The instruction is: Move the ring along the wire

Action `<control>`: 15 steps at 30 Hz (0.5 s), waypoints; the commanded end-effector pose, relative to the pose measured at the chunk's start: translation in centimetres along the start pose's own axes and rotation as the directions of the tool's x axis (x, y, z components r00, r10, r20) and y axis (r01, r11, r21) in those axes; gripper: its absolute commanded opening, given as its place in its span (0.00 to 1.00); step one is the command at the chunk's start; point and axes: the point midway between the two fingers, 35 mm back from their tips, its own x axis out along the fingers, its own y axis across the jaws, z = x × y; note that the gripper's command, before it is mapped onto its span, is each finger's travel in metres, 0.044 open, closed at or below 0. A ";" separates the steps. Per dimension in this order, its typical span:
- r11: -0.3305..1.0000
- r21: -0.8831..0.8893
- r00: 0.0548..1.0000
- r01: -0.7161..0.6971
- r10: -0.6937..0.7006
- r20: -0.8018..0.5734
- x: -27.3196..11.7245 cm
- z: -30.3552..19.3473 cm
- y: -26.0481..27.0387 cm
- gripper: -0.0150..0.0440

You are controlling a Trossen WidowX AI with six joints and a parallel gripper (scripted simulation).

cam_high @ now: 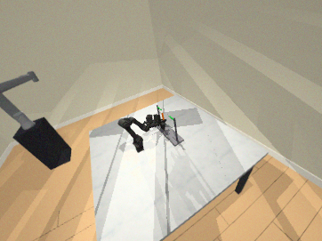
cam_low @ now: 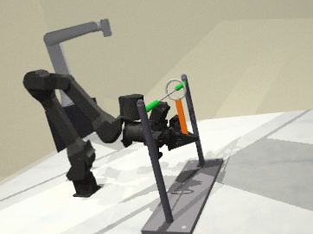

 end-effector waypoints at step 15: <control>1.000 0.008 1.000 0.009 -0.009 -0.001 0.0 0.1 1.8 0.00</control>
